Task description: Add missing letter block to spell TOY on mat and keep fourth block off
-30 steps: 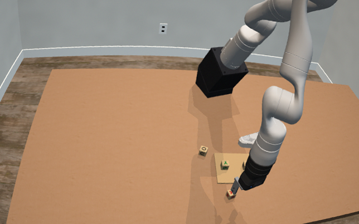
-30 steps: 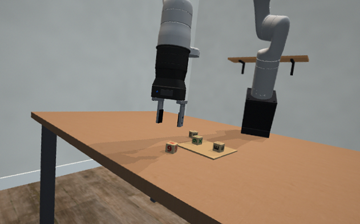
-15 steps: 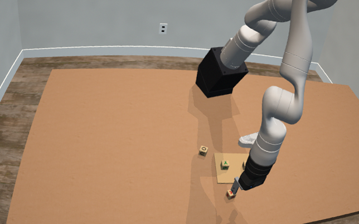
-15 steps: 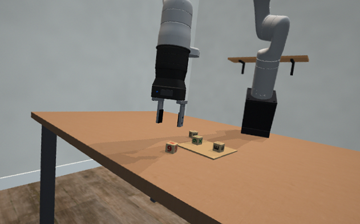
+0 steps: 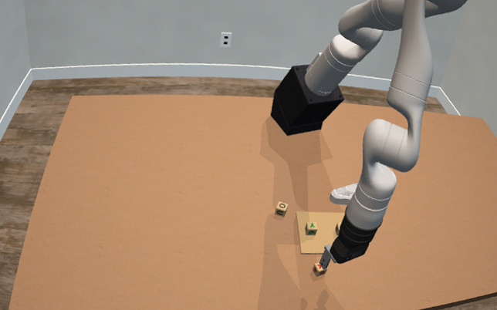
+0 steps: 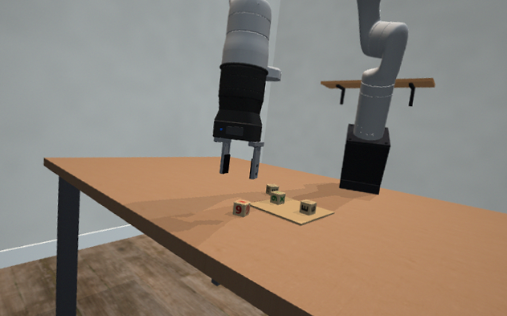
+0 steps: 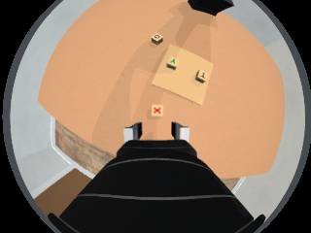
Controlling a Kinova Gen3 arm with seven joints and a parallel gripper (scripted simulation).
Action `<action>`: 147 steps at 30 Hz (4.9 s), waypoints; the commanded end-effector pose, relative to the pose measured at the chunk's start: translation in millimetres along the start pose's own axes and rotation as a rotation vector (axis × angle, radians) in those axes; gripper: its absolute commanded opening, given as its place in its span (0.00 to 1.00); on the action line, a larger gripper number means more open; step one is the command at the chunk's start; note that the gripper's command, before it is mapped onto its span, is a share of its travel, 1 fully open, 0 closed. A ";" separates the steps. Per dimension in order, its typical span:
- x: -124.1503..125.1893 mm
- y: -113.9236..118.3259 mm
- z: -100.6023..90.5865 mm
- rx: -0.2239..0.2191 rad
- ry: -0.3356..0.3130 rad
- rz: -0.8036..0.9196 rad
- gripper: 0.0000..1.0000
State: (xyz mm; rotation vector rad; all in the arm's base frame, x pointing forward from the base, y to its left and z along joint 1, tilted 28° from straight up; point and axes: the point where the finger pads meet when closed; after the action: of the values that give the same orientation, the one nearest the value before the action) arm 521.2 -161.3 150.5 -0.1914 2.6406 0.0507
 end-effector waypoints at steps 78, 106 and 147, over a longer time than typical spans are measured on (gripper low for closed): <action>118.5 39.5 -5.2 0.001 -0.001 0.000 1.00; 208.4 0.8 -0.9 0.001 -0.001 0.000 1.00; 208.4 0.8 -0.9 0.001 -0.001 0.000 1.00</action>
State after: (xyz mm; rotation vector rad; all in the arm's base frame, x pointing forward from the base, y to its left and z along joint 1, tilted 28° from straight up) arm 339.1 -186.6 52.0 -0.1911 2.6396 0.0509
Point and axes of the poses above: the point where the finger pads meet when closed, its own z axis out along the fingers, its own y axis across the jaws, x = y × z
